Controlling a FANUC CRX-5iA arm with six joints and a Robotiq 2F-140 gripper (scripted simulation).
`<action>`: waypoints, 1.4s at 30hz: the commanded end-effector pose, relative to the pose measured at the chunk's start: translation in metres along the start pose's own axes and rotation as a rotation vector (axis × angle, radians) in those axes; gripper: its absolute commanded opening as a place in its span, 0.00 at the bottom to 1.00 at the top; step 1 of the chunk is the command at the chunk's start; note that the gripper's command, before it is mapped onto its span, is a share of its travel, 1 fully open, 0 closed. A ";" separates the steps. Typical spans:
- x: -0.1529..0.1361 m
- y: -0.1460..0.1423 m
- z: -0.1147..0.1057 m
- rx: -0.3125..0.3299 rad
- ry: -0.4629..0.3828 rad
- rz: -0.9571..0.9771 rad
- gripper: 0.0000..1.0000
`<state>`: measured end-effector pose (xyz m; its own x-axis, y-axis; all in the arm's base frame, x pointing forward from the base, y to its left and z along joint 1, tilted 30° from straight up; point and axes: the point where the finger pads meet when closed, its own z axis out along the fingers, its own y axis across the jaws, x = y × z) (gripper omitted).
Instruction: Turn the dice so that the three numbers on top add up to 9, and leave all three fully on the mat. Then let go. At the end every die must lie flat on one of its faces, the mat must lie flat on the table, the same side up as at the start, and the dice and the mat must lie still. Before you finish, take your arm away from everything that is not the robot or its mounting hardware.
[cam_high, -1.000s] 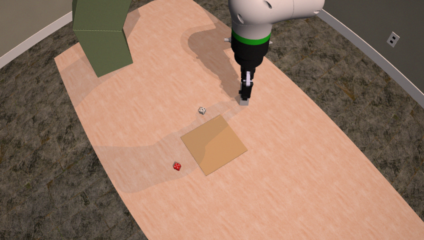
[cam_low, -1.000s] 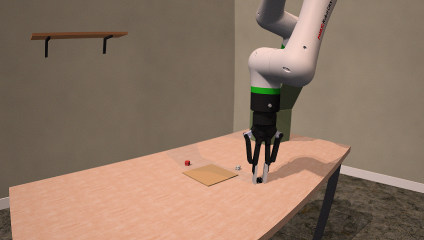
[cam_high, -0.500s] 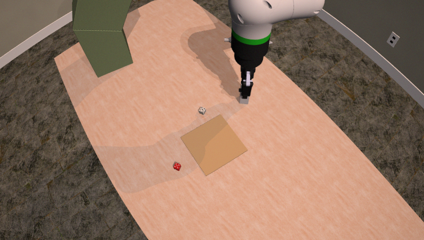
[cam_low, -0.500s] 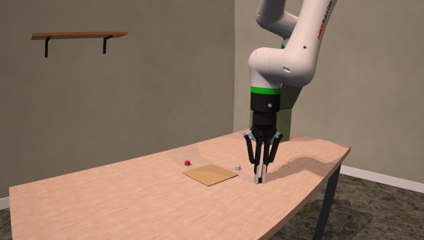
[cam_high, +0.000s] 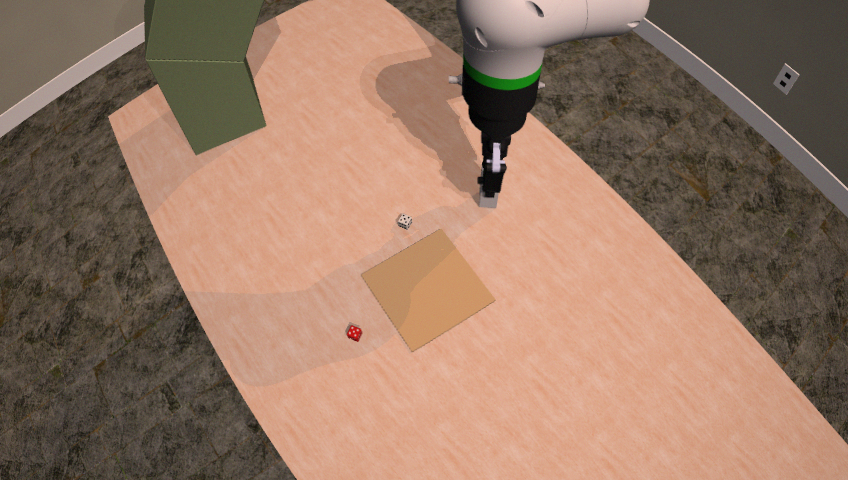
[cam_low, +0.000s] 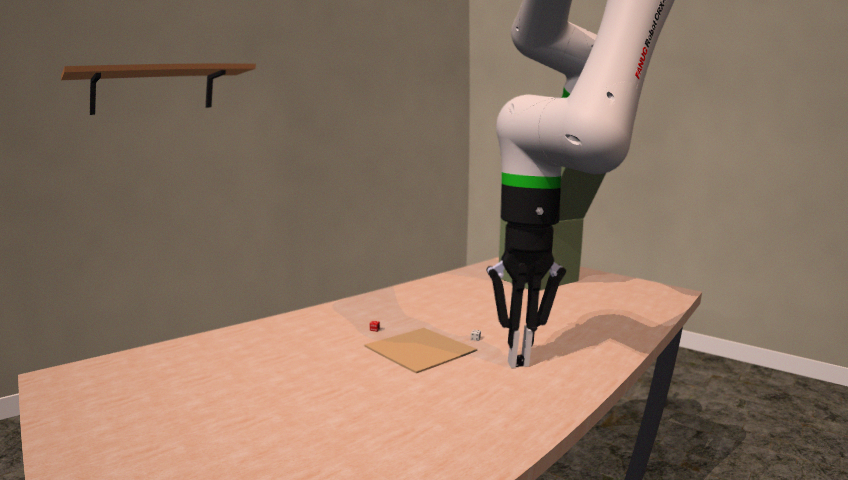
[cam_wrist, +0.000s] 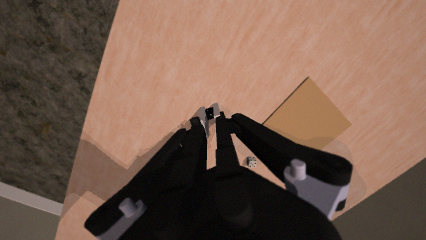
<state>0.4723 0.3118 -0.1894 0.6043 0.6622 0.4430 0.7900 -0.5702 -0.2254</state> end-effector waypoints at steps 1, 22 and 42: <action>0.000 0.000 0.000 0.000 0.000 0.000 0.07; 0.000 0.000 -0.015 0.000 0.000 0.000 0.07; 0.000 0.000 -0.100 0.000 0.000 0.000 0.07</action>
<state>0.4624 0.2646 -0.1060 0.6043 0.6622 0.4431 0.7900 -0.5703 -0.2252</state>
